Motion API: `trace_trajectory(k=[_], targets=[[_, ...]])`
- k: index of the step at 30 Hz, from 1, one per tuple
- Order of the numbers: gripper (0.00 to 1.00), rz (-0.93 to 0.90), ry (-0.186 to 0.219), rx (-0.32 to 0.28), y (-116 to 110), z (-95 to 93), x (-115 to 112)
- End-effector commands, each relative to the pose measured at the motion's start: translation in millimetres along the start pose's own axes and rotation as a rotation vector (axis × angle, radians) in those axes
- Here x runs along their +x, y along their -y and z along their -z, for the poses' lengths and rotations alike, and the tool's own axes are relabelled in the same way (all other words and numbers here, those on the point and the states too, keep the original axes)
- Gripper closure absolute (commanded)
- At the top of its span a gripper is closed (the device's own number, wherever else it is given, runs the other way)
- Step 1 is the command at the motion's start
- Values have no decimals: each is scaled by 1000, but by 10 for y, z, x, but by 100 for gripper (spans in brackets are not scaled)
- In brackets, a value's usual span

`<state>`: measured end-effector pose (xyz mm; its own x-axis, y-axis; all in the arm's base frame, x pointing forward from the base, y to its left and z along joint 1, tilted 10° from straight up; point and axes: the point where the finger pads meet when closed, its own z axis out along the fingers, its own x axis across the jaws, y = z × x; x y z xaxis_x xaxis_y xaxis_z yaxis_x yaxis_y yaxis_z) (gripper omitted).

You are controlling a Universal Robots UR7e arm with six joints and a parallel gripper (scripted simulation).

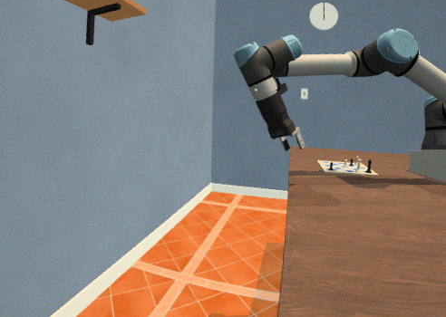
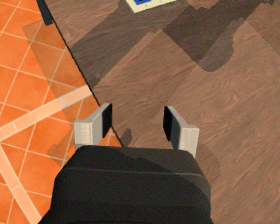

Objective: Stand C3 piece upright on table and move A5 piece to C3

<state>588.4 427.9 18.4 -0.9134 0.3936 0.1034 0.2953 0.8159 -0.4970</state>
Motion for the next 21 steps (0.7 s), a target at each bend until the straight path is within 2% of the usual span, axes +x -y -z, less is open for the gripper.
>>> trace_trajectory(k=[1,2,6,7,12,14,17,21], targets=[[0,-224,-102,68,518,-335,-442],[0,-224,-102,68,518,-335,-442],[0,-454,-207,154,1073,-695,-806],[0,-454,-207,154,1073,-695,-806],[0,-684,-313,258,1661,-1056,-1093],[0,-684,-313,258,1661,-1056,-1093],[0,-785,-360,311,1927,-1214,-1194],[0,-873,-401,361,2167,-1353,-1270]])
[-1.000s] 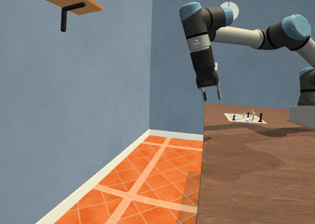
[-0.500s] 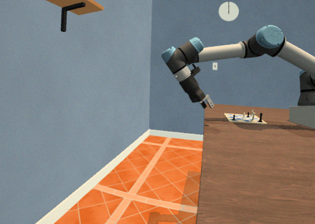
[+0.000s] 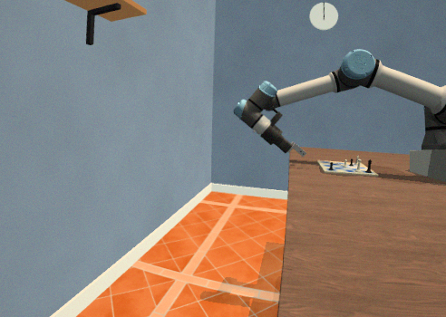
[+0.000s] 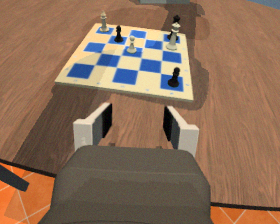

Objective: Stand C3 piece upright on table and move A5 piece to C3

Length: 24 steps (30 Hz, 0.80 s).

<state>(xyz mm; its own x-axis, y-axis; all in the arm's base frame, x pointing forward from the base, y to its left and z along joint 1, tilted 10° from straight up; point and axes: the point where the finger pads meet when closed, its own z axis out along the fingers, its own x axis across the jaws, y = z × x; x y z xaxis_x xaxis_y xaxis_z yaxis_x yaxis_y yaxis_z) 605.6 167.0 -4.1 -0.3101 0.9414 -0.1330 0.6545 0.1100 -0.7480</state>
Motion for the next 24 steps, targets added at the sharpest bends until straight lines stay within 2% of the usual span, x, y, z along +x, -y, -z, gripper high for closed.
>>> trace_trajectory(k=[1,6,24], targets=[[0,-91,-35,45,59,-113,-252],[0,-128,-49,65,83,-164,-352],[0,-130,-50,67,84,-168,-359]])
